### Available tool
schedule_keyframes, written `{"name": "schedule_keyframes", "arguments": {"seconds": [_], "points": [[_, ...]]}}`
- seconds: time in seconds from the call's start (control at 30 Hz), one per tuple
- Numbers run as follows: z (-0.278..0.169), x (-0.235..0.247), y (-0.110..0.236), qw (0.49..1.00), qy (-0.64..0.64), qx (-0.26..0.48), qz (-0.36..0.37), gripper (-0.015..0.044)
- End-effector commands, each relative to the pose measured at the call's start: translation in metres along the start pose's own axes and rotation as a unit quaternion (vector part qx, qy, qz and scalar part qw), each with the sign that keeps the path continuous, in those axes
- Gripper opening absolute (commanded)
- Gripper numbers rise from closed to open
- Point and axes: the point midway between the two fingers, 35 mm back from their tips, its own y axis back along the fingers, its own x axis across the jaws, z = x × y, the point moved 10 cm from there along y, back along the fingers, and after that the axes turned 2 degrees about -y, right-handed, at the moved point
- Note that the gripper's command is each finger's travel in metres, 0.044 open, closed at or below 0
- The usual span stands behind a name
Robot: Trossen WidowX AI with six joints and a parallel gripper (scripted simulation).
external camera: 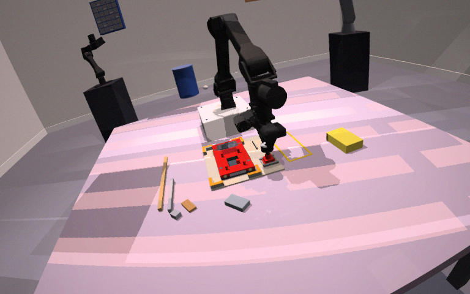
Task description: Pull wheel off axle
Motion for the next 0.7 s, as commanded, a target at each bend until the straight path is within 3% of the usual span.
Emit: {"name": "schedule_keyframes", "arguments": {"seconds": [0.0,0.2,0.4,0.67], "points": [[0.0,-0.0001,0.0003,1.0,0.0,0.0,0.0,0.0201],[0.0,-0.0001,0.0003,1.0,0.0,0.0,0.0,0.0161],[0.0,0.0,0.0014,1.0,0.0,0.0,0.0,0.0004],[0.0,0.0,0.004,1.0,0.0,0.0,0.0,0.0]]}}
